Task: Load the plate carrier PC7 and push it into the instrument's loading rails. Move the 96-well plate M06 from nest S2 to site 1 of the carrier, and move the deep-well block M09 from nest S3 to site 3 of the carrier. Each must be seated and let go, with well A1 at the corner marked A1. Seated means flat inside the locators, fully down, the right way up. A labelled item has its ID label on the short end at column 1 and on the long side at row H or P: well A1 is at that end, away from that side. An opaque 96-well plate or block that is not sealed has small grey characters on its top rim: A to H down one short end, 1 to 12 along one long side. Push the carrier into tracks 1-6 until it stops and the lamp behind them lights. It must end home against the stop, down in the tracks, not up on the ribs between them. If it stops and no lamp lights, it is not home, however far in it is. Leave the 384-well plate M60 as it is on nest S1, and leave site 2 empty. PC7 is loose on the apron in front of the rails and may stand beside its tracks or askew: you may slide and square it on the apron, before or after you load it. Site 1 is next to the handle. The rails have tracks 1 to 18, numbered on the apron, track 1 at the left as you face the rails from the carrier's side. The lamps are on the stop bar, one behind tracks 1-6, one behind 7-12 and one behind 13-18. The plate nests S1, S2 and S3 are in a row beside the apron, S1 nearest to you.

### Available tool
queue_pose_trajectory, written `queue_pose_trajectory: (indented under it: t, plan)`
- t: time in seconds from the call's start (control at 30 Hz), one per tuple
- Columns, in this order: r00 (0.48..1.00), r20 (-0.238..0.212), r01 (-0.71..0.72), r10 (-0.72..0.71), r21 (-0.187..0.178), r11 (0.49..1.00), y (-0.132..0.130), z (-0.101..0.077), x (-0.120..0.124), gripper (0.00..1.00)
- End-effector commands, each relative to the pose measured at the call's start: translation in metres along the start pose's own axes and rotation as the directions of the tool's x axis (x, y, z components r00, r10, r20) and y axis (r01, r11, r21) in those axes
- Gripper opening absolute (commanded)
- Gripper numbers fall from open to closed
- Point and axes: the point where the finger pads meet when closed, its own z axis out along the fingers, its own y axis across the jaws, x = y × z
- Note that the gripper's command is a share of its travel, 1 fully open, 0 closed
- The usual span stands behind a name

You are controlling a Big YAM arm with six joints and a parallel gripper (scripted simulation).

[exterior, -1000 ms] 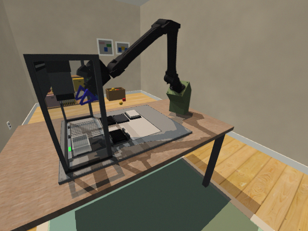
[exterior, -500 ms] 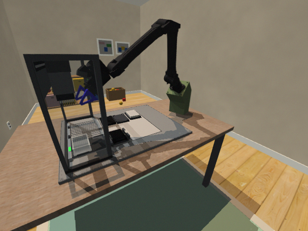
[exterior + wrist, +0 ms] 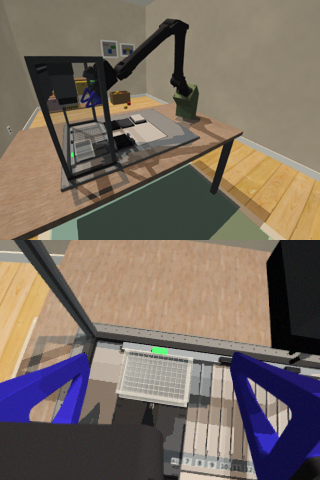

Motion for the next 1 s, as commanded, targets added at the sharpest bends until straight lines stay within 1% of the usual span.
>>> queue_pose_trajectory:
  t: [0.0, 0.07, 0.13, 0.17, 0.27, 0.63, 0.7, 0.73, 0.8, 0.87, 0.97]
  plan:
    - [0.997, 0.074, 0.001, 0.000, -0.020, 1.000, 0.016, -0.025, -0.029, 1.00]
    - [0.997, 0.074, 0.003, -0.001, -0.020, 1.000, 0.017, -0.031, -0.024, 1.00]
    - [0.997, 0.074, 0.003, -0.001, -0.020, 1.000, 0.017, -0.031, -0.024, 1.00]
    - [0.997, 0.072, 0.005, -0.004, -0.009, 1.000, 0.013, -0.034, -0.022, 1.00]
    - [0.997, 0.073, 0.006, -0.005, -0.020, 1.000, 0.020, -0.043, -0.014, 1.00]
    - [0.997, 0.071, 0.016, -0.015, -0.018, 1.000, 0.028, -0.077, 0.013, 1.00]
    - [0.997, 0.071, 0.016, -0.015, -0.018, 1.000, 0.028, -0.077, 0.013, 1.00]
    - [0.998, 0.066, 0.017, -0.016, -0.008, 1.000, 0.023, -0.080, 0.017, 1.00]
    - [0.997, 0.070, 0.016, -0.015, -0.018, 1.000, 0.030, -0.086, 0.021, 1.00]
    - [0.998, 0.064, 0.015, -0.014, -0.017, 1.000, 0.031, -0.092, 0.027, 1.00]
    - [0.997, 0.069, 0.015, -0.014, -0.018, 1.000, 0.033, -0.101, 0.033, 1.00]
